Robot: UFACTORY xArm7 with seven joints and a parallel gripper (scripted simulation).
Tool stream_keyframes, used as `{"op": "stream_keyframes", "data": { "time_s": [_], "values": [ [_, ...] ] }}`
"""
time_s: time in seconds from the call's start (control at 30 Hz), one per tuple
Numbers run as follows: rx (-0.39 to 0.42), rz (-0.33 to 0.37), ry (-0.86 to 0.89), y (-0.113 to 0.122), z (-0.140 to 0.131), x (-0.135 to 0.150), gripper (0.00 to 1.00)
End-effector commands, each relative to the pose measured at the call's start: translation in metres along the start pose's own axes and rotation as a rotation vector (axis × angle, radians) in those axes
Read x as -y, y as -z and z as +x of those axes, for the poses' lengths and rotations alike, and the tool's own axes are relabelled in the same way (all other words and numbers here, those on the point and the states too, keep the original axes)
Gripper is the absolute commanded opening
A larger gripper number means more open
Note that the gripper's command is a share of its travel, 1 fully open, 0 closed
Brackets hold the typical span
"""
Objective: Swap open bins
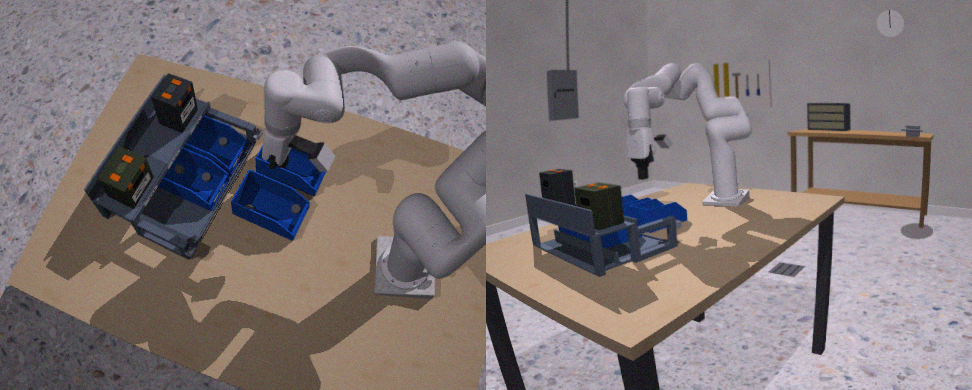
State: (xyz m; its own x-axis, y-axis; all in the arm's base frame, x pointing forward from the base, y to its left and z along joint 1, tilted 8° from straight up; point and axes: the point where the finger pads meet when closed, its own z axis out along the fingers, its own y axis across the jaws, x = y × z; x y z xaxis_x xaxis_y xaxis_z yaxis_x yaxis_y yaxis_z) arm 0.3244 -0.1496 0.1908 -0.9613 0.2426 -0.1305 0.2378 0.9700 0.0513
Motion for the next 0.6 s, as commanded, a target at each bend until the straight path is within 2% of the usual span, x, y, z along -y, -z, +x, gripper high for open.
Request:
{"op": "stream_keyframes", "data": {
  "time_s": [0.0, 0.17, 0.2, 0.57],
  "values": [
    [0.006, 0.005, -0.007, 0.0042, -0.0002, -0.0111, 0.00],
    [0.006, 0.005, -0.007, 0.0042, -0.0002, -0.0111, 0.00],
    [0.006, 0.005, -0.007, 0.0042, -0.0002, -0.0111, 0.26],
    [0.006, 0.005, -0.007, 0.0042, -0.0002, -0.0111, 0.26]
  ]
}}
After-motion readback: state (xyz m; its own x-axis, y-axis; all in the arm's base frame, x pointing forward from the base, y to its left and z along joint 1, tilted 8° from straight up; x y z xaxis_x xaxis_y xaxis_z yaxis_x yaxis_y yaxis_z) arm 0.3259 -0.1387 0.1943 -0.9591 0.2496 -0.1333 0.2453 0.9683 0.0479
